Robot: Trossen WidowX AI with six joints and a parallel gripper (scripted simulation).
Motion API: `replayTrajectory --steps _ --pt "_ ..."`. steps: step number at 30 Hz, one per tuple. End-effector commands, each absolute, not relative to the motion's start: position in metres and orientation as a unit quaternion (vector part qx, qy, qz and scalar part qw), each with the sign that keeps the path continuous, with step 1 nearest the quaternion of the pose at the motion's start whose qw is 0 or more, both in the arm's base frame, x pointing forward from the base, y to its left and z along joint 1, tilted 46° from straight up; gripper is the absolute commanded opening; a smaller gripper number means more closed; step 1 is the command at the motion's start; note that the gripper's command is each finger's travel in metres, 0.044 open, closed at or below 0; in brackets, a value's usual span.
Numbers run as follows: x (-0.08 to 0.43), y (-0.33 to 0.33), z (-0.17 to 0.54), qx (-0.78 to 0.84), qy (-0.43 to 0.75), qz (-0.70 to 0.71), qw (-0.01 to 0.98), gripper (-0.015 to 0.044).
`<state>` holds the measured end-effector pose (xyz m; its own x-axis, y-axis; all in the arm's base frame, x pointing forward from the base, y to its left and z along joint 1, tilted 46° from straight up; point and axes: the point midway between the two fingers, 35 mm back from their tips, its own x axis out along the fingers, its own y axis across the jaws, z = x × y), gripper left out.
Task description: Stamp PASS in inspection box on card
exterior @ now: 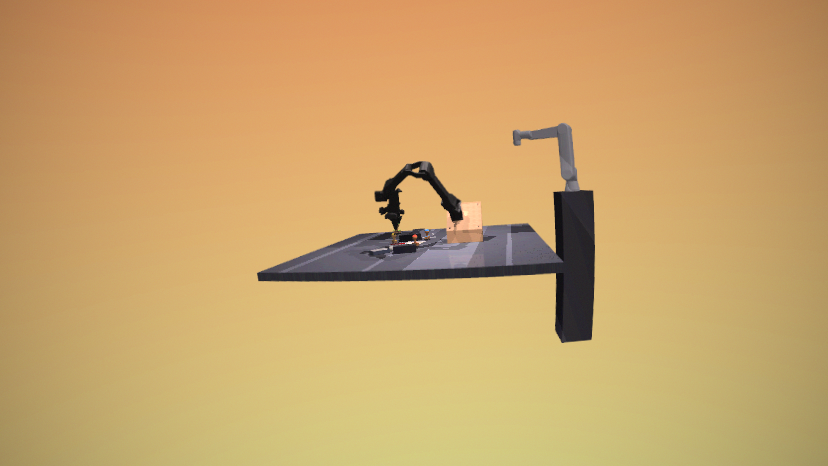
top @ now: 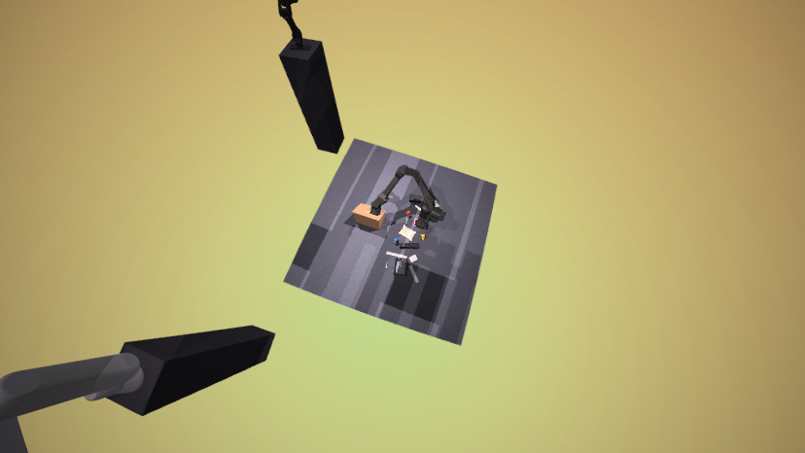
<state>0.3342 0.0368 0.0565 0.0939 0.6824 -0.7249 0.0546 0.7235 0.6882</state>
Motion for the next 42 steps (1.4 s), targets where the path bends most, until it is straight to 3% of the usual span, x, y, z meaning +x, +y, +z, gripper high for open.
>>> replayTrajectory --steps 1,23,42 --pt "0.331 0.026 0.05 0.314 0.641 0.205 0.67 0.0" --pt "0.272 -0.033 -0.017 0.523 0.686 -0.041 0.504 0.0" --pt "0.271 -0.029 -0.025 0.528 0.686 -0.049 0.498 0.0"
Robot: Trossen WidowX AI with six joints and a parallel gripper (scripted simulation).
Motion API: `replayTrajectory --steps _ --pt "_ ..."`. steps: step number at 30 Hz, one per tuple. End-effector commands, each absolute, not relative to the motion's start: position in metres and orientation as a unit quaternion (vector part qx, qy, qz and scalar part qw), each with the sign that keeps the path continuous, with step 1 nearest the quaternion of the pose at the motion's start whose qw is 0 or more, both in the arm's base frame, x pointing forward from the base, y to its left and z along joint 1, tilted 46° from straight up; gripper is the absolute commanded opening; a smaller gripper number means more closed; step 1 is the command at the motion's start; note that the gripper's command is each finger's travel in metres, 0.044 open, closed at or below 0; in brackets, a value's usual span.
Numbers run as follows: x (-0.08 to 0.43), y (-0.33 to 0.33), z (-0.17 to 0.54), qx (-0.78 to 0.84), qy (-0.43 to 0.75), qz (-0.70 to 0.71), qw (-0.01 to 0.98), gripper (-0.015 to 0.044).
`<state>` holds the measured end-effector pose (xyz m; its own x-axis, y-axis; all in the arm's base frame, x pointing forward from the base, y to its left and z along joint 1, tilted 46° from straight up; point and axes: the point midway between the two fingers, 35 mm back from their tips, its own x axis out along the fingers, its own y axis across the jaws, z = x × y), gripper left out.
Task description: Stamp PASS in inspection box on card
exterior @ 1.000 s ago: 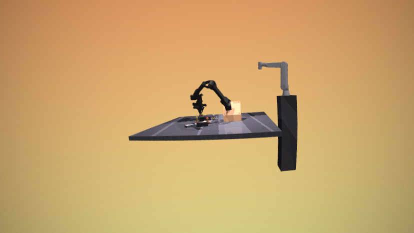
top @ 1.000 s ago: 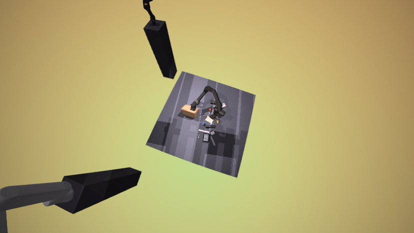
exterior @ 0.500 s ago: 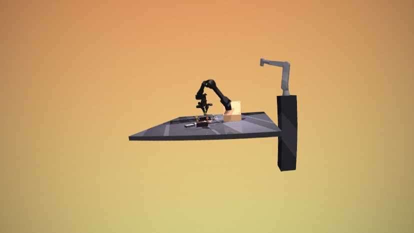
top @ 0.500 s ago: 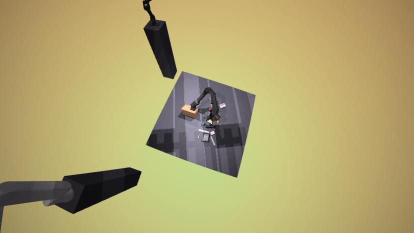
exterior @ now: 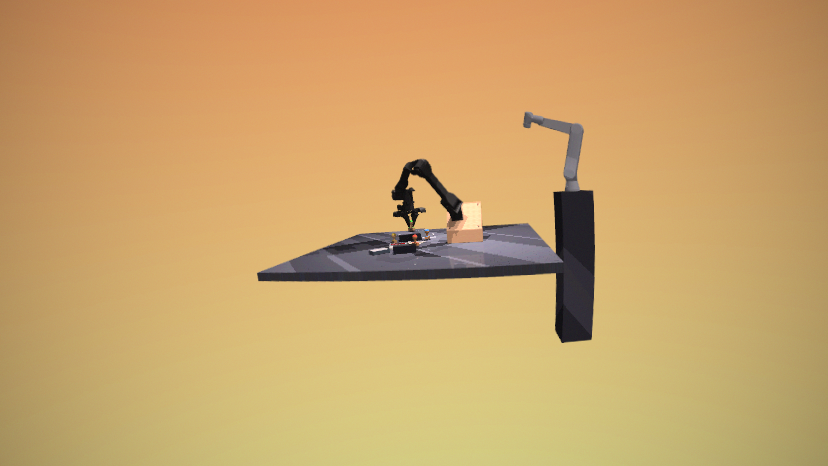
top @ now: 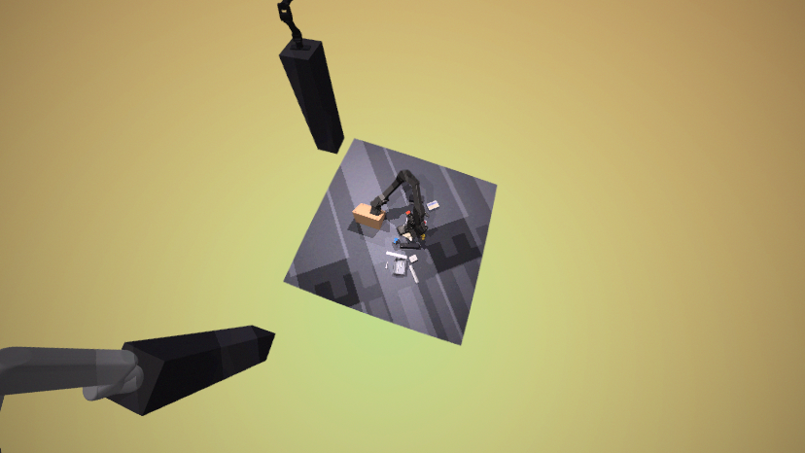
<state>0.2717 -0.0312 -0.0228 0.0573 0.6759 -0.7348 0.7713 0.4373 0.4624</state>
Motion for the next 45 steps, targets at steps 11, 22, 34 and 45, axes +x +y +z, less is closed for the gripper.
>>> replayTrajectory --steps 11,22,34,45 --pt "0.272 -0.024 -0.03 0.528 0.686 -0.05 0.499 0.0" --pt "0.273 -0.019 -0.036 0.528 0.685 -0.051 0.499 0.0" --pt "0.274 -0.013 -0.041 0.528 0.685 -0.051 0.499 0.0" --pt "0.274 -0.008 -0.046 0.528 0.685 -0.051 0.5 0.0"
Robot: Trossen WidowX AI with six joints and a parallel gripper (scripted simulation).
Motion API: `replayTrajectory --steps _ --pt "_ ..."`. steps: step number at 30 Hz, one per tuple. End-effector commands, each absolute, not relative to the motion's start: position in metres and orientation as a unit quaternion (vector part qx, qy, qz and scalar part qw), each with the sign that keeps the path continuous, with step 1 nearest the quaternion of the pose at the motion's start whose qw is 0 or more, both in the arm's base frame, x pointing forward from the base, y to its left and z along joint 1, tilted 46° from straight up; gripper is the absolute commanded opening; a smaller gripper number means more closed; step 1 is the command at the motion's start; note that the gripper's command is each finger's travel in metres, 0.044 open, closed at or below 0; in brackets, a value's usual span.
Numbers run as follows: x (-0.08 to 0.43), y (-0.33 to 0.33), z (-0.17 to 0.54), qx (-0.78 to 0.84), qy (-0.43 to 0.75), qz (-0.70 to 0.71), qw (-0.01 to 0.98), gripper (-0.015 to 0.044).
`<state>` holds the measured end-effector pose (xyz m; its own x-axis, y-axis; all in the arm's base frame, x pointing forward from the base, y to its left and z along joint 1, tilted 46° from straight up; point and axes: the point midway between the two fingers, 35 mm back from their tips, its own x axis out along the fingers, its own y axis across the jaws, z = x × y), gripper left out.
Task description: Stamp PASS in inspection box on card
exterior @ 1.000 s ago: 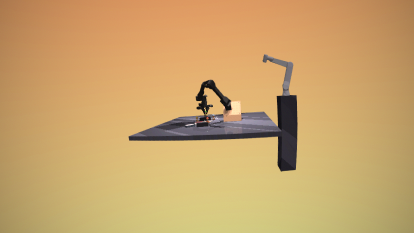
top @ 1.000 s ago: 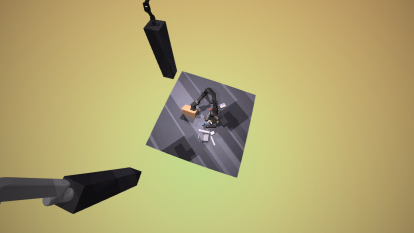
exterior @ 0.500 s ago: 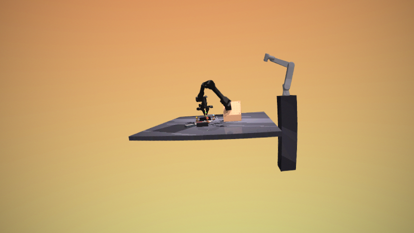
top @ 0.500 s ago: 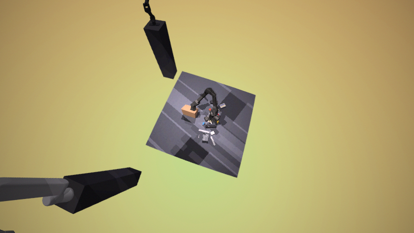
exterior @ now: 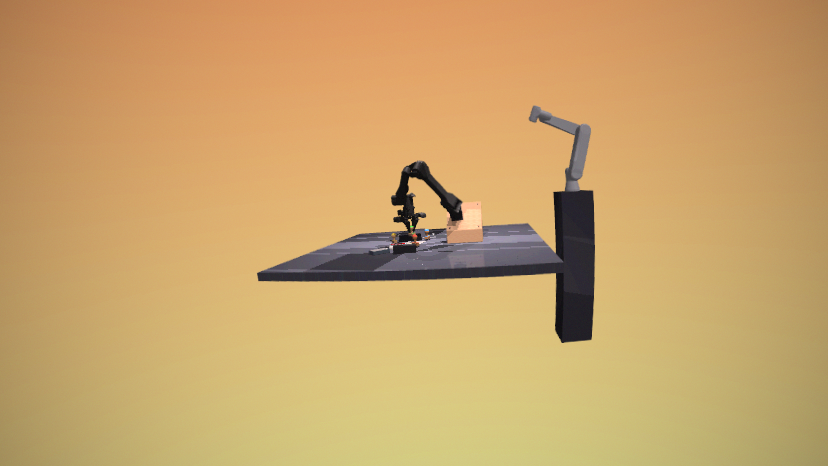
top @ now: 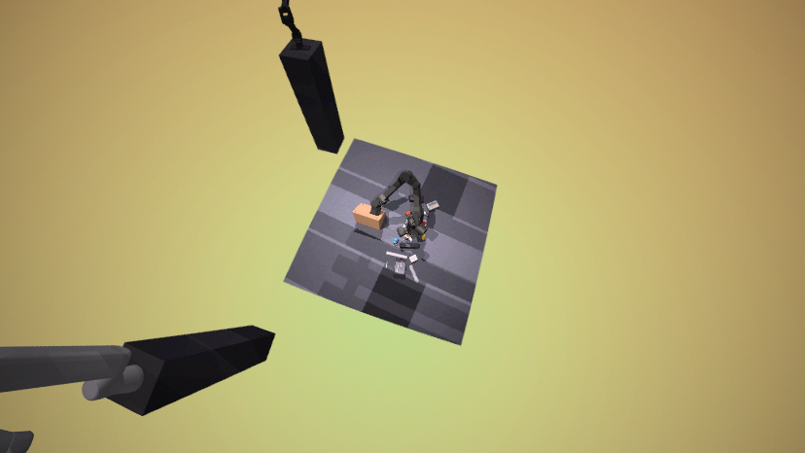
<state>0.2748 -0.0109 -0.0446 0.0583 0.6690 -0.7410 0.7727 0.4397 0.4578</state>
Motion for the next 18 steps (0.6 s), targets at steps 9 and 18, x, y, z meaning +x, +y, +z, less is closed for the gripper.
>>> replayTrajectory --steps 9,18 --pt "0.2744 -0.0034 -0.0504 0.528 0.685 -0.051 0.5 0.0" --pt "0.2745 0.001 -0.0544 0.528 0.684 -0.051 0.5 0.0"
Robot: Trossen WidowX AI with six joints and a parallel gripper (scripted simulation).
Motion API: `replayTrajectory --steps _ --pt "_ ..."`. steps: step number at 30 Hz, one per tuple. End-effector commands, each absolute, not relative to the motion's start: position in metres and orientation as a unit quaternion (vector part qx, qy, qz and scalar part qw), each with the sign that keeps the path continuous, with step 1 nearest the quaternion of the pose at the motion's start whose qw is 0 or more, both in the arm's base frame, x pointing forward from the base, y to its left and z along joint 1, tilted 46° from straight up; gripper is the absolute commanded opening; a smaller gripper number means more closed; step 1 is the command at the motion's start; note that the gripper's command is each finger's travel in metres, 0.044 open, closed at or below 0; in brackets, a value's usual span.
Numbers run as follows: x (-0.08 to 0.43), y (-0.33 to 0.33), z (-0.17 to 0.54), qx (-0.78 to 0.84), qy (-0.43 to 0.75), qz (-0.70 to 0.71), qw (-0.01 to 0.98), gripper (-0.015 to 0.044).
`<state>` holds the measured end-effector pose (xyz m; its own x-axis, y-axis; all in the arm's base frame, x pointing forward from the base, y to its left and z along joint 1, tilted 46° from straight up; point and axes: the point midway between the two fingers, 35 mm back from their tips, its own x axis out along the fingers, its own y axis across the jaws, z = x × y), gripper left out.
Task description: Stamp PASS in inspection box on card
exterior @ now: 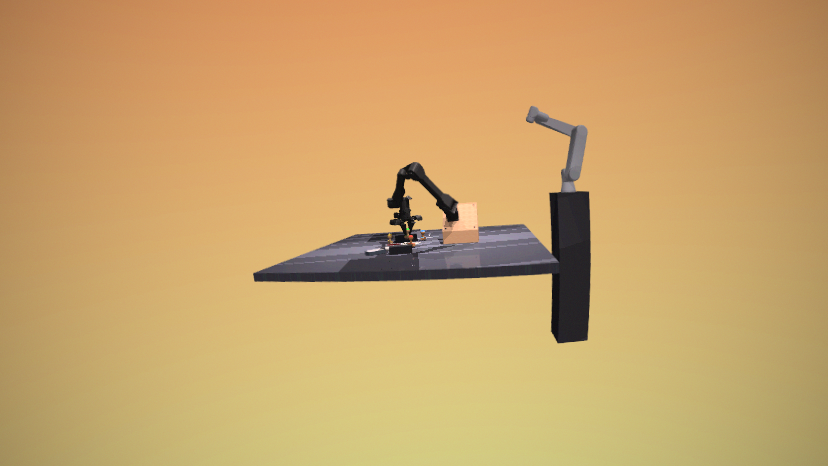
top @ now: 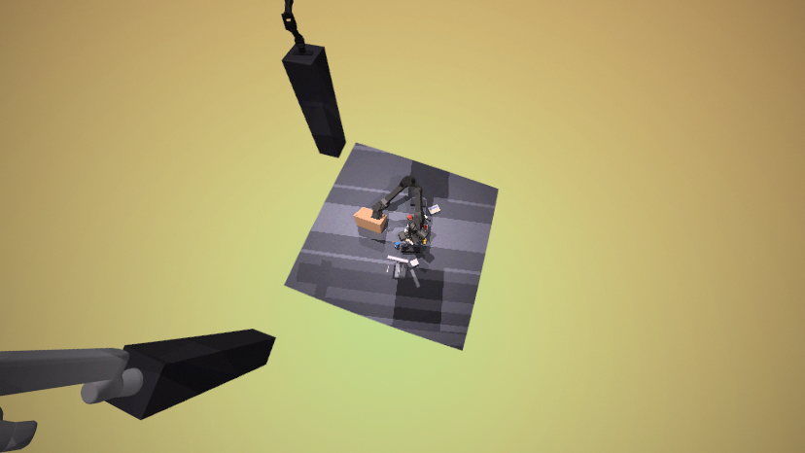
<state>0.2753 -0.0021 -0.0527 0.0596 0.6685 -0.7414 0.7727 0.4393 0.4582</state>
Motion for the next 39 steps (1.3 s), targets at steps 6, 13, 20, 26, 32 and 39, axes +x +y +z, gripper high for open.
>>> replayTrajectory --steps 6,13,20,26,32,39 --pt "0.275 0.004 -0.057 0.528 0.684 -0.051 0.5 0.0" --pt "0.274 0.007 -0.06 0.528 0.684 -0.051 0.5 0.0" --pt "0.274 0.011 -0.063 0.528 0.684 -0.051 0.5 0.0" --pt "0.274 0.014 -0.065 0.529 0.684 -0.051 0.5 0.0" --pt "0.274 0.014 -0.065 0.529 0.684 -0.051 0.5 0.0" --pt "0.274 0.015 -0.066 0.529 0.684 -0.051 0.5 0.0"
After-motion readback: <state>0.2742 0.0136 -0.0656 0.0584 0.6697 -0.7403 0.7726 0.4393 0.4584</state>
